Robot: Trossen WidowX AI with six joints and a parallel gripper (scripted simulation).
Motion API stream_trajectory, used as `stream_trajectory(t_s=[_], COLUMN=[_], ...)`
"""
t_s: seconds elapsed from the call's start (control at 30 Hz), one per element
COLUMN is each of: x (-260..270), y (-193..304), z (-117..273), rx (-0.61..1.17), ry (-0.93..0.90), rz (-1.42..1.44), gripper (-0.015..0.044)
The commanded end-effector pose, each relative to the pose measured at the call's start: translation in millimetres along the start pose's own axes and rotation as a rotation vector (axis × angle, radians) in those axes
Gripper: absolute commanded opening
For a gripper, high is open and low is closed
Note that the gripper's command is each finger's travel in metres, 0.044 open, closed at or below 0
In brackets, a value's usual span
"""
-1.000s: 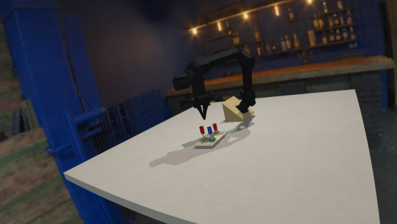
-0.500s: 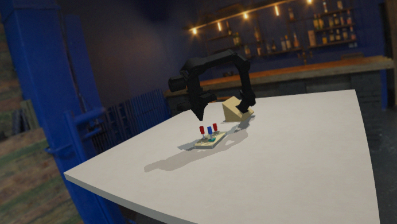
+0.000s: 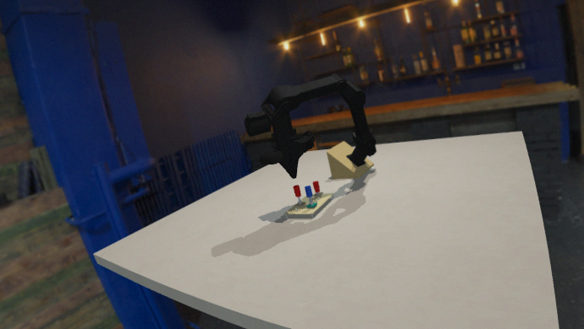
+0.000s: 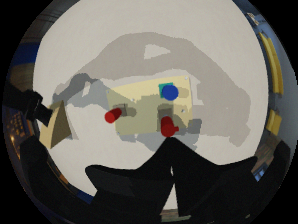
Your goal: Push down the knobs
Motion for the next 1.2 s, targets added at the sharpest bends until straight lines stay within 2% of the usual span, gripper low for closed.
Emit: stream_trajectory(t_s=[0.0, 0.37, 1.17], x=[0, 0, 0], y=[1, 1, 1], z=[-4, -21, -25], rx=[-0.006, -0.006, -0.006], ry=[-0.003, -0.003, -0.003], rz=[0.004, 0.005, 0.005], gripper=[0.0000, 0.0000, 0.0000])
Point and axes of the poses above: the point midway between the two fingers, 35 mm back from their tips, its own z axis back along the fingers, its own x axis across the jaws, y = z × x, the point moved 1 cm from there along z, back along the fingers, and after that the axes turned 6 degrees about z, right-handed, at the moved point
